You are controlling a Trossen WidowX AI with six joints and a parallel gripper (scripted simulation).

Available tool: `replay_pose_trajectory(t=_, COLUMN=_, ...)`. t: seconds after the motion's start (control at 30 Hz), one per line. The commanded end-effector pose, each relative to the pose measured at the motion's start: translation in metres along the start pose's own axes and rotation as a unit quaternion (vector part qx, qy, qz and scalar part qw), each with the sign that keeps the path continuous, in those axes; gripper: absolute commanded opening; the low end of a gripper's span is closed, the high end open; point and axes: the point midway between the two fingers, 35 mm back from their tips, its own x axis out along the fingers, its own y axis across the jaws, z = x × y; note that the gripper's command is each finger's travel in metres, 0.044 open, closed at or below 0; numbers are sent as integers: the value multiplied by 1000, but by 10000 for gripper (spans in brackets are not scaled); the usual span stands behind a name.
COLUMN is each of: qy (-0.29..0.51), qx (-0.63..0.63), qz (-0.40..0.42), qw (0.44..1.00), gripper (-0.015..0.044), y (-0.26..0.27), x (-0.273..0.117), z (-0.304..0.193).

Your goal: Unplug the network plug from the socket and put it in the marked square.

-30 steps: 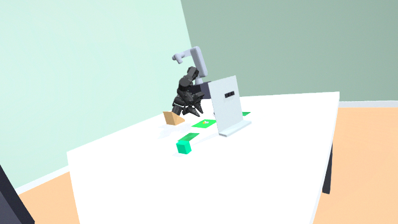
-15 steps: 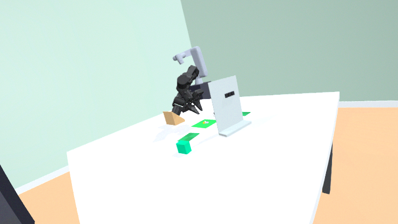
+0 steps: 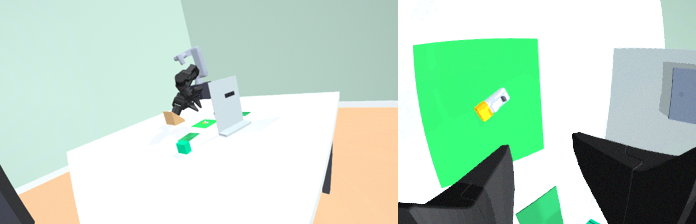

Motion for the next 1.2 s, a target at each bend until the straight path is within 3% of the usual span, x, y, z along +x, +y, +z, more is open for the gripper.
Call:
replay_pose_trajectory(t=0.0, qy=-1, qx=-3, qz=-3, qw=1000, gripper=156, y=-5, x=-5, z=0)
replay_pose_trajectory(t=1.17, qy=-2, qx=0, qz=-2, qw=1000, gripper=156, y=-29, x=-44, z=1)
